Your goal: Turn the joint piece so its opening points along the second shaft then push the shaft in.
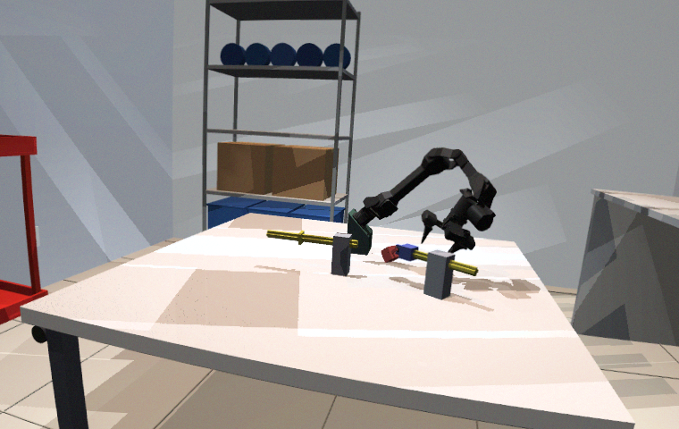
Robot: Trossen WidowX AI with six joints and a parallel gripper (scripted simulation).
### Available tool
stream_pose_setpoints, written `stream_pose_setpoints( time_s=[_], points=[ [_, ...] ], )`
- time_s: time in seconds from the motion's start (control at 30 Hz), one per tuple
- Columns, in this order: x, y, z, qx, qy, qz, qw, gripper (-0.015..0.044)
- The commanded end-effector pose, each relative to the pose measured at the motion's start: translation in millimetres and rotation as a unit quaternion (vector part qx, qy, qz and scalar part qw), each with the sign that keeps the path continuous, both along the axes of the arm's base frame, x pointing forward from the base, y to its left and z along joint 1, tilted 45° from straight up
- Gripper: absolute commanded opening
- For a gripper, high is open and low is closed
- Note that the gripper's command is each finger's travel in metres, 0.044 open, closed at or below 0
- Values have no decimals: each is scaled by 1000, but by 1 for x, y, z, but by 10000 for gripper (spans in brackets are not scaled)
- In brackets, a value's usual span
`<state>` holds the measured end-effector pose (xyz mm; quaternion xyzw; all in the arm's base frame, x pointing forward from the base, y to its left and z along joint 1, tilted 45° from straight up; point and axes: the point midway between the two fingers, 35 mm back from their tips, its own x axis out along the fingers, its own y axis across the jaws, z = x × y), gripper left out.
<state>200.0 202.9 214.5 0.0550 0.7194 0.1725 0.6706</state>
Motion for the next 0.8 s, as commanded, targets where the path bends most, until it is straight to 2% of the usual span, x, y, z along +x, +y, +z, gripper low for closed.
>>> stream_pose_setpoints(
  time_s=[0.0, 0.3, 0.57, 0.77],
  points=[
    [19, -28, -15, 30, 26, -10, 999, 440],
    [49, -95, -40, 125, 42, -50, 990, 440],
    [59, -156, -55, 221, 3, -102, 970, 440],
    [60, -161, -56, 229, -2, -107, 968, 440]
  ],
)
